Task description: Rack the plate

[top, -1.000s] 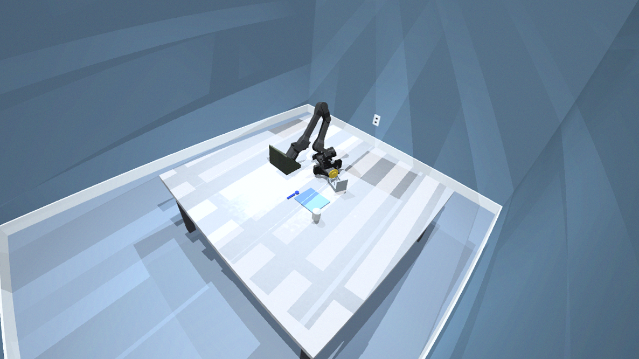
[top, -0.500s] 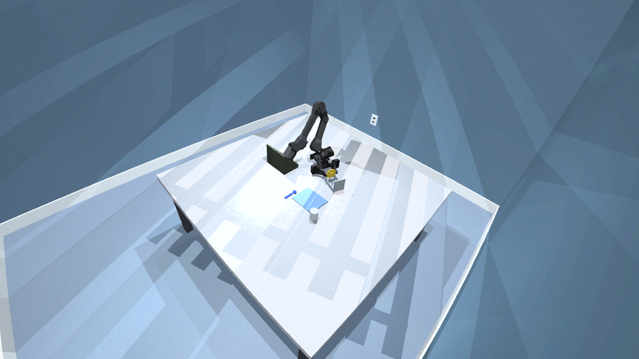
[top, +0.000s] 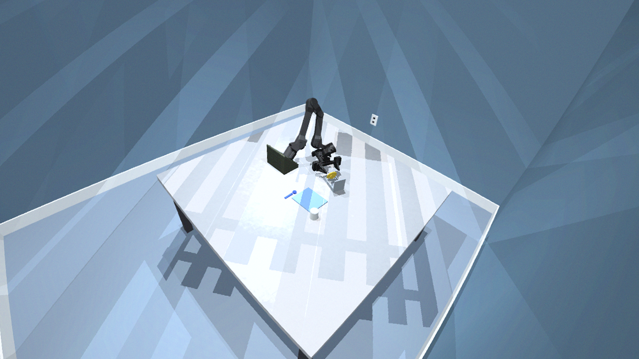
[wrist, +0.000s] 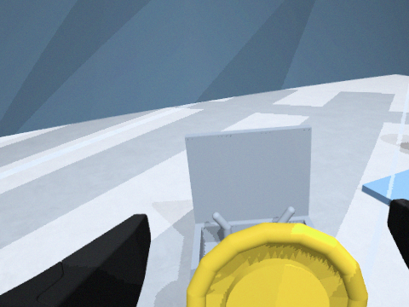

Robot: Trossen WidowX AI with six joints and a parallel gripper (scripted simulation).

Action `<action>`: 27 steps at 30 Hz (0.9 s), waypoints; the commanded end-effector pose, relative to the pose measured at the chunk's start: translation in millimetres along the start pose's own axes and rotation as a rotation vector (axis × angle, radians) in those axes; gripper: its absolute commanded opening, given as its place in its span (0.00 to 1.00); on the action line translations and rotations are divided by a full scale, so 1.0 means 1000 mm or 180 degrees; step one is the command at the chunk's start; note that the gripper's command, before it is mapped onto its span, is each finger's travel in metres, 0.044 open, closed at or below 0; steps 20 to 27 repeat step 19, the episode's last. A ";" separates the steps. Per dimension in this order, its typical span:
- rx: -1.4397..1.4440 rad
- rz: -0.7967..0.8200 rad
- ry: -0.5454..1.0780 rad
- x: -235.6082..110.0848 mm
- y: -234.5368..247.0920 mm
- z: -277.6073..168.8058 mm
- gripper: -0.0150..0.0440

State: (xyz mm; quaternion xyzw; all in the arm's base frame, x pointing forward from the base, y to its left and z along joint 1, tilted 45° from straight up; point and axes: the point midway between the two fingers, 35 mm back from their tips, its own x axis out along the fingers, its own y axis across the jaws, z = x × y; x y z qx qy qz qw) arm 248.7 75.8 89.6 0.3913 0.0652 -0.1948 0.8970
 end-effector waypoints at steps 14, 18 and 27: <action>-0.0050 0.0057 -0.0076 0.002 0.002 0.091 0.93; -0.0288 -0.0066 -0.0003 0.007 0.000 0.092 0.93; -0.0380 -0.0115 0.0030 0.009 -0.002 0.092 0.93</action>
